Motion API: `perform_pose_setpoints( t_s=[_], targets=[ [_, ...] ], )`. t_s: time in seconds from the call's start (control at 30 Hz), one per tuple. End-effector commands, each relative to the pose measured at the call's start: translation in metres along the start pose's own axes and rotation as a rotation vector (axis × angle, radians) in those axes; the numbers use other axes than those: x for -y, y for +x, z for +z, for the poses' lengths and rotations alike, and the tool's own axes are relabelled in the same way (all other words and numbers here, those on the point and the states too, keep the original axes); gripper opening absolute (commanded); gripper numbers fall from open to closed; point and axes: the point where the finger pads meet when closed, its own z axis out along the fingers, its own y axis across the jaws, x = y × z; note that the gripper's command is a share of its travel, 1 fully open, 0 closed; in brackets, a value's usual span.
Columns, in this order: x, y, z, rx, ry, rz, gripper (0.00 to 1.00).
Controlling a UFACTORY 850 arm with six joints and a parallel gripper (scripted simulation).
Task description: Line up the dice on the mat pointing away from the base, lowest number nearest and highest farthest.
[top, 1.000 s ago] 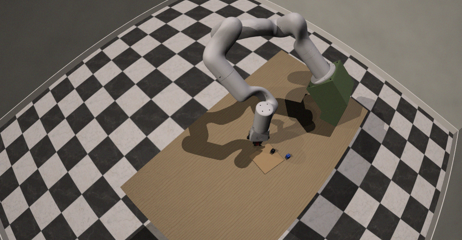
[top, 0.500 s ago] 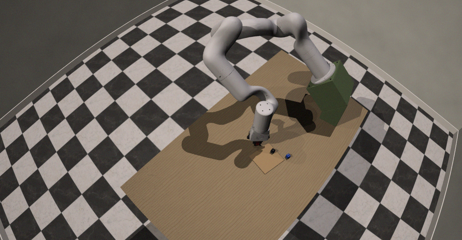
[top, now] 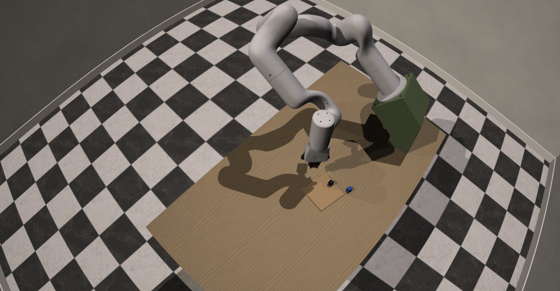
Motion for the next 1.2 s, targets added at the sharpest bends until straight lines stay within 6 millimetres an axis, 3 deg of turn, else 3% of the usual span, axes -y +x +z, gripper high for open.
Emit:
perform_pose_setpoints(
  t_s=[0.0,0.47,0.9,1.0,1.07,1.17],
  targets=[
    [0.001,0.000,-0.017,0.000,0.000,0.000,0.15],
    [0.000,-0.001,-0.021,0.000,0.000,0.010,0.15],
    [-0.028,-0.061,-0.023,0.000,0.000,0.470,0.15],
    [-0.029,-0.063,-0.024,0.000,0.000,0.487,0.15],
    [-0.039,-0.079,-0.025,0.000,0.000,0.614,0.15],
    [-0.044,-0.086,-0.025,0.000,0.000,0.670,0.15]
  ],
)
